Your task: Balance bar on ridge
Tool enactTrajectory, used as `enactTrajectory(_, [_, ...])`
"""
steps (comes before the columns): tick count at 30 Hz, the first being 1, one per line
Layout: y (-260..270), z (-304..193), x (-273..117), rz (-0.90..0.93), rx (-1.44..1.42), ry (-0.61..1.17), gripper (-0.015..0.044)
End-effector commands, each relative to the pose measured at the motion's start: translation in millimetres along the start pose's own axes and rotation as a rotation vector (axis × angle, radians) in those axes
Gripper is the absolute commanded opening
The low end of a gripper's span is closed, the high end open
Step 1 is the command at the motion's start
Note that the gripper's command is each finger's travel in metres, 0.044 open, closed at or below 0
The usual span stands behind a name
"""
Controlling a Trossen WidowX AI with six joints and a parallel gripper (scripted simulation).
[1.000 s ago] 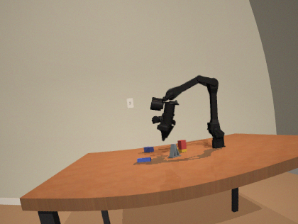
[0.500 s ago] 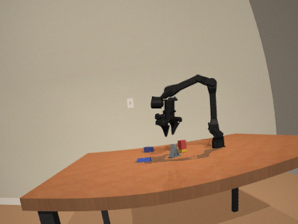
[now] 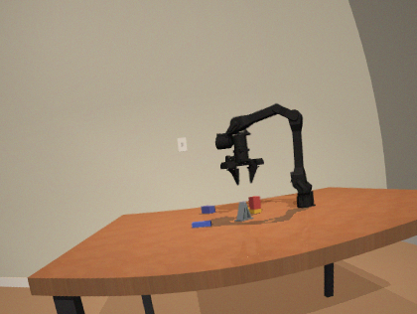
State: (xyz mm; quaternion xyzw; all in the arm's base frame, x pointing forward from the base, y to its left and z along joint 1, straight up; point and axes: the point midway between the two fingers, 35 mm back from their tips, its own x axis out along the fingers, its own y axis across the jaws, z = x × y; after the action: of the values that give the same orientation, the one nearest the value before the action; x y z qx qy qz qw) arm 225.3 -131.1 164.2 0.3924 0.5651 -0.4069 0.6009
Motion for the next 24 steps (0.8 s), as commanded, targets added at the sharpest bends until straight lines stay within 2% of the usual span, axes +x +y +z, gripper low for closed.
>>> enactTrajectory(1, [-7,1,-5,0.005,0.076,0.029,0.0315])
enactTrajectory(7, [-7,2,1,0.005,0.080,0.030,0.0315])
enactTrajectory(20, [-7,-1,87,0.005,0.080,0.031,0.0315])
enactTrajectory(24, [-7,-2,91,0.004,0.080,0.031,0.0315])
